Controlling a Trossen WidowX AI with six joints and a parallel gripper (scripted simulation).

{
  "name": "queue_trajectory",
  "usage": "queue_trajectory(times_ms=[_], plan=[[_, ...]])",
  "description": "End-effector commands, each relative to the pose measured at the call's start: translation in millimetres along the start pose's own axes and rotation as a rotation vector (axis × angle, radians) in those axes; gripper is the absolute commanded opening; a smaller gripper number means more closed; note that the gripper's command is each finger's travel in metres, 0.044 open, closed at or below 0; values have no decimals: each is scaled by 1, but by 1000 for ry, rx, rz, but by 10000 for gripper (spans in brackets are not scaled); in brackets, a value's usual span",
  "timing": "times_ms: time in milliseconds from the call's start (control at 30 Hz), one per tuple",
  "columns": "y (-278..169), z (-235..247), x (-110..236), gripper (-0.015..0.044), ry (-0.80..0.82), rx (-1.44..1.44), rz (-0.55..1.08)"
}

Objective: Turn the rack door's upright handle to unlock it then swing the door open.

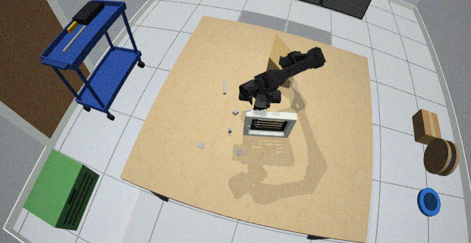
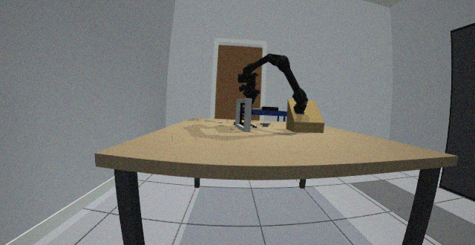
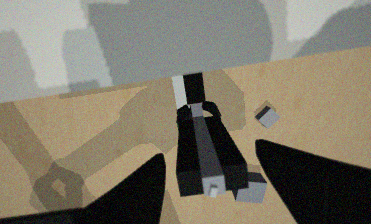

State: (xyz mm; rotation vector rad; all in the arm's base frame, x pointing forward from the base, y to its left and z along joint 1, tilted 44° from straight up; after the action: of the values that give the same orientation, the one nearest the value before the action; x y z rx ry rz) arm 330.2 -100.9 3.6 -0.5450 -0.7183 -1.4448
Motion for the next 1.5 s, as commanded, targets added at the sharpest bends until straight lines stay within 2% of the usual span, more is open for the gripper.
queue_trajectory(times_ms=[0, 333, 567, 1000, 1167, 1467], plan=[[0, 1, -7, 281, 2, -1, -4], [-1, 2, -20, 281, 4, 1, -5], [-1, 2, -20, 97, 4, 1, -5], [-1, 2, -20, 11, 4, 1, -5], [-1, 2, -20, 9, 4, -31, -4], [-1, 2, -20, 9, 5, -466, -4]])
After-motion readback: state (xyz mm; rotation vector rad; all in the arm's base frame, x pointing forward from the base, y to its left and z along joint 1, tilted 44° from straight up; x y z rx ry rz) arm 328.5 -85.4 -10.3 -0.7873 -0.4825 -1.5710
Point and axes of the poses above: the point midway between the two fingers, 35 mm back from their tips, its own x axis back along the fingers, its own z axis across the jaws, y = z × x, the point moved 1 cm from there along x, back along the fingers, and after that the axes turned 7 degrees about -x, right-handed, at the moved point
